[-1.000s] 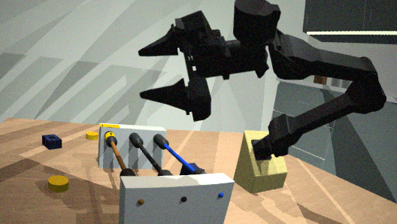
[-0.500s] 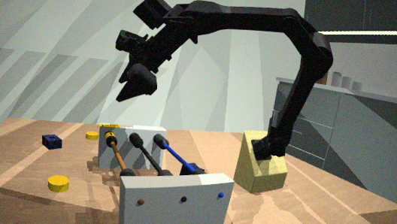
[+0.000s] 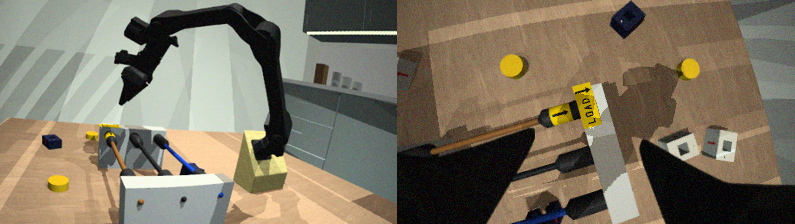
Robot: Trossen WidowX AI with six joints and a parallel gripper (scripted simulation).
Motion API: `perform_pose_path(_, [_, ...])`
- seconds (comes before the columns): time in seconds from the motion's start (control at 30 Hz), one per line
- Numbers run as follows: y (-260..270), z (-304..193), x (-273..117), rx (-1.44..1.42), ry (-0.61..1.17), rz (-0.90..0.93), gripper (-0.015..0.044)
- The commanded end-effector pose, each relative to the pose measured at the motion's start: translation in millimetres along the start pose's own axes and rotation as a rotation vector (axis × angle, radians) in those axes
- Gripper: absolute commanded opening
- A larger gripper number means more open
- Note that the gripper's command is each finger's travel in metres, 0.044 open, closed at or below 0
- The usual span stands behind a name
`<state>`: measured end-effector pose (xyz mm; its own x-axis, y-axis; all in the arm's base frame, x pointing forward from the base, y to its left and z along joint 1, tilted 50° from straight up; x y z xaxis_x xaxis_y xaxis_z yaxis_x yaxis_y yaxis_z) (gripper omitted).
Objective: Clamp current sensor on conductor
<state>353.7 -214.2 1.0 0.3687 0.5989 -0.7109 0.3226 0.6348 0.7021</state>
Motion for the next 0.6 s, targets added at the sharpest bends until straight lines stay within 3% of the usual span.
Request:
perform_pose_path(0.0, [3.6,3.1,-2.5,-0.014,-0.008,0.005,0.044])
perform_pose_path(0.43, [3.6,3.1,-2.5,-0.014,-0.008,0.005,0.044])
perform_pose_path(0.57, [18.5,-28.4,-0.4,-0.102,0.068,0.008,0.044])
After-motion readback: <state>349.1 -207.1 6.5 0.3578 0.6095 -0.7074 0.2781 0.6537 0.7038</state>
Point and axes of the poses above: the point midway between the two fingers, 35 mm back from their tips, its own x axis out along the fingers, its own y axis across the jaws, z = x × y, the point moved 5 cm from there along -x, back along the fingers, and after that the axes turned 3 degrees about -x, right-handed, at the moved point
